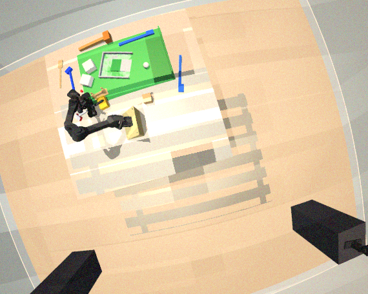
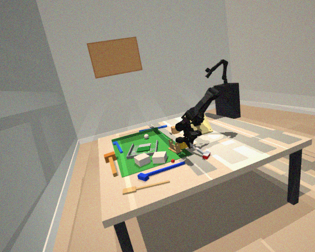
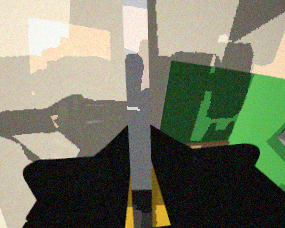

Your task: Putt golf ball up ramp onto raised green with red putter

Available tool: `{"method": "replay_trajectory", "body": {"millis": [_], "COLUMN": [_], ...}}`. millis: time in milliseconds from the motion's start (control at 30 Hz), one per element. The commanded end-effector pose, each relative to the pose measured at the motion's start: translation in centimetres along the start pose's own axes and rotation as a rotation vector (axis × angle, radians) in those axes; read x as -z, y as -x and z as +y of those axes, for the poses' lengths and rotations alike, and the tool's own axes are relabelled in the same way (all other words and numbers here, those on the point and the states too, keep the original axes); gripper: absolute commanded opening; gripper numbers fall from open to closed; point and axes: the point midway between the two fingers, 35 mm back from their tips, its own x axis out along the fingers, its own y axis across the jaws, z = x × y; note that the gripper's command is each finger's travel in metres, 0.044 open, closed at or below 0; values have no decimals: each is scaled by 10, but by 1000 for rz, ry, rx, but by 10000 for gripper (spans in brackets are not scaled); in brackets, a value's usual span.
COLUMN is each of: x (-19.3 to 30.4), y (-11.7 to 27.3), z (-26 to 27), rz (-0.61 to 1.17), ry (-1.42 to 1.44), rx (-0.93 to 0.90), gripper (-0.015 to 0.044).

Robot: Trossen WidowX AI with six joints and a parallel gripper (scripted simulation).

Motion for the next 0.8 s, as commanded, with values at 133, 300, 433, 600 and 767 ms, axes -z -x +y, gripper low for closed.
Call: {"method": "replay_trajectory", "body": {"millis": [133, 300, 433, 600, 767], "x": [0, 1, 0, -4, -8], "y": [8, 33, 54, 80, 99], "z": [-2, -5, -5, -3, 0], "rz": [5, 16, 18, 14, 6], "ry": [2, 4, 3, 1, -1], "rx": [-1, -5, -7, -6, -2], "gripper": [0, 0, 0, 0, 0]}}
